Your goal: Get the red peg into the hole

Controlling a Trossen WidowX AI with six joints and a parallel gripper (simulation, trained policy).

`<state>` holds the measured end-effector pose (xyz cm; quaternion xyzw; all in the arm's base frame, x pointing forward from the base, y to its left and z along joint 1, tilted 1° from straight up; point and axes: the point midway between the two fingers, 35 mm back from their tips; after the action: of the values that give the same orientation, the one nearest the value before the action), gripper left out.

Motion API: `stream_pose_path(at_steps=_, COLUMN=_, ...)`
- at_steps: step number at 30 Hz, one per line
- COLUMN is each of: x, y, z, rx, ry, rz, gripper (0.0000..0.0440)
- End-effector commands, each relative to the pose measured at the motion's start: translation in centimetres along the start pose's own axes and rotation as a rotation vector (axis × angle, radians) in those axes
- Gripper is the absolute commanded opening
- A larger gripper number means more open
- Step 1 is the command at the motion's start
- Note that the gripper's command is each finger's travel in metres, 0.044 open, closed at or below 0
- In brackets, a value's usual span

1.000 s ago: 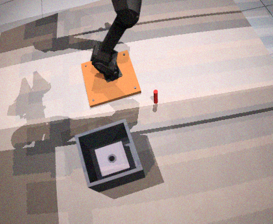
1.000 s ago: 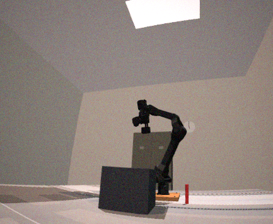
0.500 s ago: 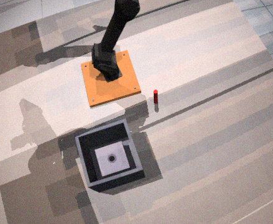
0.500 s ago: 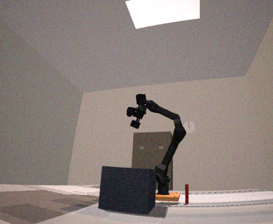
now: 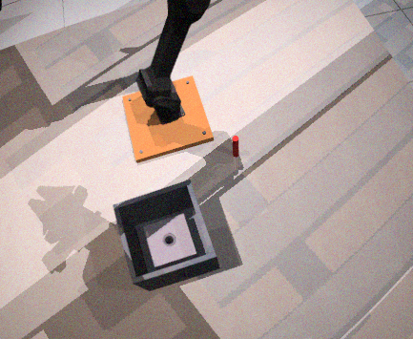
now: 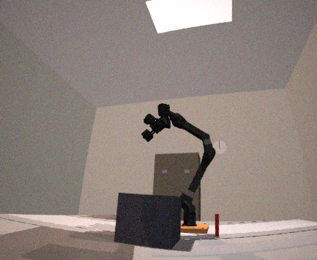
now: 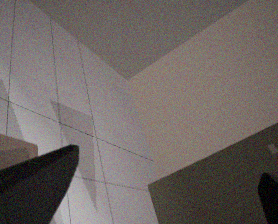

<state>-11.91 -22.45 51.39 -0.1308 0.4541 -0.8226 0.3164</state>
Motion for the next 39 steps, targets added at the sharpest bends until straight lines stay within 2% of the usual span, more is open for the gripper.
stream_pose_path(at_steps=1, x=-0.7, y=0.7, z=1.3, rx=0.08, ry=-0.065, rz=0.048, gripper=0.044)
stream_pose_path(at_steps=20, x=-6.6, y=6.8, z=7.8, rx=0.496, ry=-0.325, rz=0.455, gripper=0.044)
stream_pose_path(at_steps=39, x=-15.3, y=13.8, z=10.9, rx=0.748, ry=-0.347, rz=0.985, gripper=0.044)
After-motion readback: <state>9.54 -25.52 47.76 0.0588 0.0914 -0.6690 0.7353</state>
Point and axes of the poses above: the point midway between the two fingers, 35 mm back from their tips, its own x axis out along the fingers, its own y axis across the jaws, z = x × y, and after that the axes turned 9 degrees about -x, right-handed
